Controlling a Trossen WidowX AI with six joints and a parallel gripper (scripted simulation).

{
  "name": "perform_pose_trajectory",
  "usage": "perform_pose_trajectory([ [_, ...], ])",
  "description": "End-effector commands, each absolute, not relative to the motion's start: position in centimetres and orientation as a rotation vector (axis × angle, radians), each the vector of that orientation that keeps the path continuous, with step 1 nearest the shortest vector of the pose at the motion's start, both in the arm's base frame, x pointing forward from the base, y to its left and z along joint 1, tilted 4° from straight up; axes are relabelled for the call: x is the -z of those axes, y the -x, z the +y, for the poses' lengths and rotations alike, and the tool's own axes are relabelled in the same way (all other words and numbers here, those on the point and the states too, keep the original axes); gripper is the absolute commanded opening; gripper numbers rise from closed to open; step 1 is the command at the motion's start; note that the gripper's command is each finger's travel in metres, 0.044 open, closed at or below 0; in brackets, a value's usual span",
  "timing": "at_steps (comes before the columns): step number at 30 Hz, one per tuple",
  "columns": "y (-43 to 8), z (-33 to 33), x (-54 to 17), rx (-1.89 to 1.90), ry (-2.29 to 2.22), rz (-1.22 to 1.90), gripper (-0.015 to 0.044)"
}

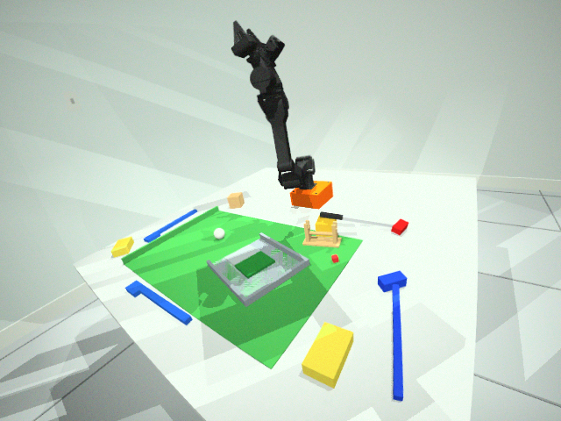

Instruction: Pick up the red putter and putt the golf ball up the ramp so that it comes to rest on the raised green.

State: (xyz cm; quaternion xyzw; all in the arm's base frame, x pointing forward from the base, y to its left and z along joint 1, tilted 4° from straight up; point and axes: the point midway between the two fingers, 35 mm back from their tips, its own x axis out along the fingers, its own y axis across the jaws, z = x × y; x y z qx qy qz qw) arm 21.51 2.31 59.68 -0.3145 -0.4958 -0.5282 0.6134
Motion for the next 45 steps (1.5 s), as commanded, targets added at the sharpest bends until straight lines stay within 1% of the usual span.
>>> perform_pose_trajectory([
  [1,-21.3,2.4,-59.7,1.216,0.717,-1.147,0.0426],
  [2,-20.5,2.6,-59.9,1.211,0.691,-1.16,0.044],
  [7,-14.4,3.4,-61.3,1.204,0.522,-1.22,0.044],
  [12,-9.4,2.3,-61.8,1.197,0.362,-1.206,0.044],
  [18,-4.2,-1.4,-61.7,1.197,0.165,-1.152,0.044],
  [24,-1.7,-6.9,-60.5,1.18,-0.022,-1.028,0.044],
  [28,-1.9,-11.1,-59.2,1.149,-0.129,-0.908,0.044],
  [33,-4.0,-15.8,-56.9,1.084,-0.235,-0.733,0.044],
  [39,-9.2,-19.9,-53.4,0.969,-0.312,-0.497,0.044],
  [45,-15.1,-21.7,-49.2,0.855,-0.325,-0.27,0.044],
])
